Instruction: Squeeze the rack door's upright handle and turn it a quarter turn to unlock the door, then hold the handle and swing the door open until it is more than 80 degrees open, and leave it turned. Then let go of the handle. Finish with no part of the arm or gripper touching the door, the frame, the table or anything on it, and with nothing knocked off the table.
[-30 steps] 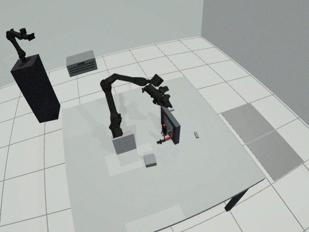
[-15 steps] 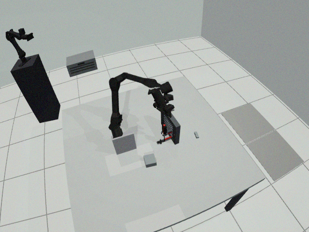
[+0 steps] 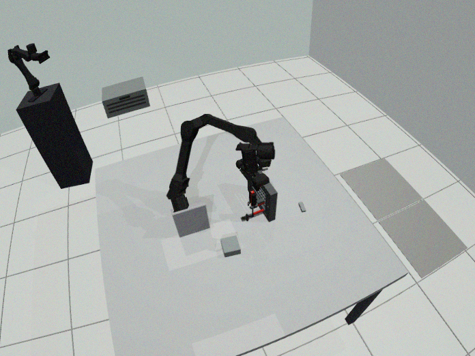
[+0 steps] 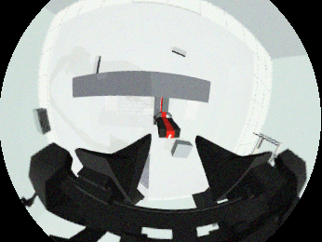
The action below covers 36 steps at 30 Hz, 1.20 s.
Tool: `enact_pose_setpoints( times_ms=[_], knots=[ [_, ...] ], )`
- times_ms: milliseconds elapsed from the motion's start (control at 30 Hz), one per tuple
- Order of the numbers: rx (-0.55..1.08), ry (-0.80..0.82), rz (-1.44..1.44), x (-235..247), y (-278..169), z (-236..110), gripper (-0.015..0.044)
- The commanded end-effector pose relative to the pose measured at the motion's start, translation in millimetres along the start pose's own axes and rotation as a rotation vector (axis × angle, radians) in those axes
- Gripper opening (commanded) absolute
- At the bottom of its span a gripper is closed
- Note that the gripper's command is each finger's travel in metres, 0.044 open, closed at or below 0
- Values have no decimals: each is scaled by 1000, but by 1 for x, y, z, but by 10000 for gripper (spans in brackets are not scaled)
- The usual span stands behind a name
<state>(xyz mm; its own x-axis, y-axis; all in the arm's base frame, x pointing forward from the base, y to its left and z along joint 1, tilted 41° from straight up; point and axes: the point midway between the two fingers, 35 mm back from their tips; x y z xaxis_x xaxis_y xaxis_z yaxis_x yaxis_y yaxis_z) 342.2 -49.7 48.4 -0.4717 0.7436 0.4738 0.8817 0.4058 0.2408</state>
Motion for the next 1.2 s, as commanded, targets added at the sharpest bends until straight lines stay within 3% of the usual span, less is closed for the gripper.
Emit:
enact_pose_setpoints(
  times_ms=[0, 1167],
  knots=[
    [15, 103, 31, -3, -6, 4, 296],
    [22, 158, 51, 2, -8, 49, 296]
  ],
)
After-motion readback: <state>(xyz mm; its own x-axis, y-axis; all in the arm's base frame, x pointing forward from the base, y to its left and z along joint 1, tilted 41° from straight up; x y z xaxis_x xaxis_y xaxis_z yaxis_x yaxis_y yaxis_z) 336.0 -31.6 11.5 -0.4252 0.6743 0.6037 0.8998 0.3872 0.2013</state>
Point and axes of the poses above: the point midway between the two fingers, 35 mm back from their tips, its own z axis out along the fingers, its own x axis across the jaws, y = z × x, and after that the axes turned 12 degrees about -z, right-handed
